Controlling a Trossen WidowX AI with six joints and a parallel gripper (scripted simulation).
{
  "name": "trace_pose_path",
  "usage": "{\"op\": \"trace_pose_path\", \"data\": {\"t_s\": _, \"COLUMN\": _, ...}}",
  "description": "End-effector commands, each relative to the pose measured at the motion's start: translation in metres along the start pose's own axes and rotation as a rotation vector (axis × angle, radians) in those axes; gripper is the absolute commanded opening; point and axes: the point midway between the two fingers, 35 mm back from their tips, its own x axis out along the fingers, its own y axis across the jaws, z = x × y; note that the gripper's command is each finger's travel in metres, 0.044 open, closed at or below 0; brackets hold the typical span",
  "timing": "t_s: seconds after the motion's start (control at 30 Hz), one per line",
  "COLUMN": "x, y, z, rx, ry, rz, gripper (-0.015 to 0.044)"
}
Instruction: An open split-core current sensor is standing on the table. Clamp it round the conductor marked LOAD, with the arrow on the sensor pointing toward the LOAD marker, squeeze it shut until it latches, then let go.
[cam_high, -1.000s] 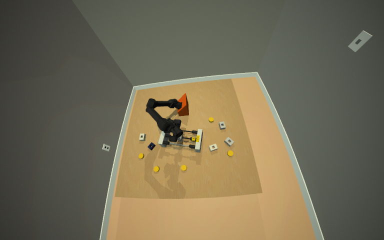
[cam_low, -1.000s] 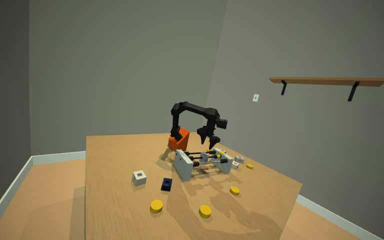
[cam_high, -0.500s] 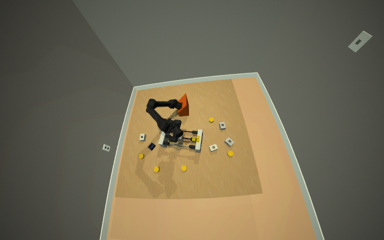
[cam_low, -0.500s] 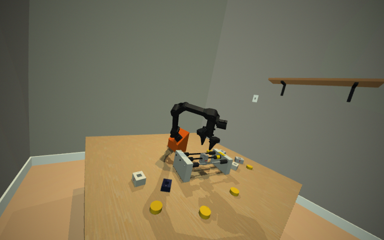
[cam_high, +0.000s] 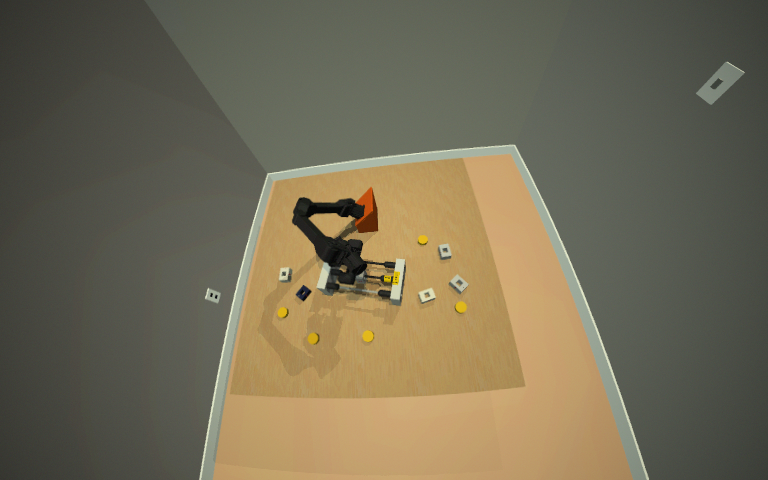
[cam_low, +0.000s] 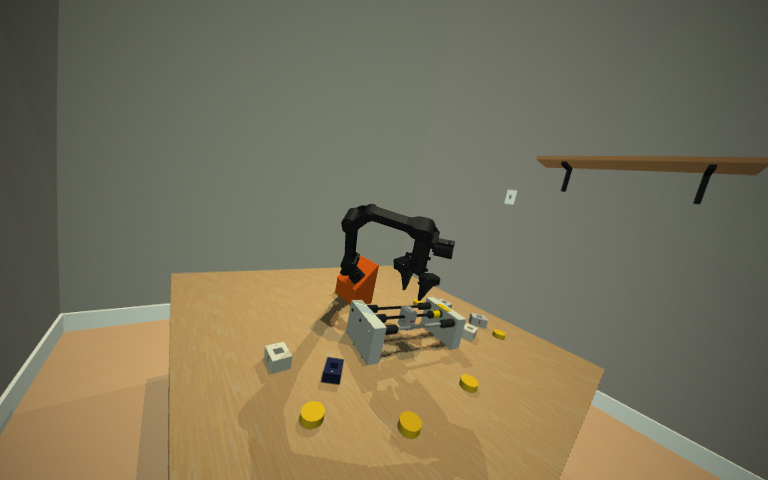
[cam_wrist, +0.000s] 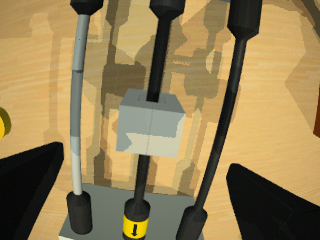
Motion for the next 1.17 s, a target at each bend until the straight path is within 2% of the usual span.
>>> {"op": "trace_pose_path", "data": {"t_s": 0.0, "x": 0.004, "y": -0.016, "z": -0.016, "rx": -0.122, "ry": -0.093, "rz": 0.053, "gripper": 0.0440}}
{"op": "trace_pose_path", "data": {"t_s": 0.27, "x": 0.014, "y": -0.100, "z": -0.072, "rx": -0.808, "ry": -0.620, "rz": 0.486, "gripper": 0.0440}}
{"op": "trace_pose_path", "data": {"t_s": 0.33, "x": 0.014, "y": -0.113, "z": -0.078, "rx": -0.917, "ry": -0.705, "rz": 0.574, "gripper": 0.0440}}
{"op": "trace_pose_path", "data": {"t_s": 0.43, "x": 0.014, "y": -0.114, "z": -0.078, "rx": -0.931, "ry": -0.716, "rz": 0.585, "gripper": 0.0440}}
{"op": "trace_pose_path", "data": {"t_s": 0.47, "x": 0.015, "y": -0.111, "z": -0.078, "rx": -0.868, "ry": -0.660, "rz": 0.525, "gripper": 0.0440}}
{"op": "trace_pose_path", "data": {"t_s": 0.97, "x": 0.015, "y": -0.110, "z": -0.077, "rx": -0.855, "ry": -0.650, "rz": 0.515, "gripper": 0.0440}}
{"op": "trace_pose_path", "data": {"t_s": 1.1, "x": 0.013, "y": -0.079, "z": -0.062, "rx": -0.597, "ry": -0.449, "rz": 0.323, "gripper": 0.0440}}
{"op": "trace_pose_path", "data": {"t_s": 1.13, "x": 0.017, "y": -0.103, "z": -0.073, "rx": -0.776, "ry": -0.582, "rz": 0.432, "gripper": 0.0440}}
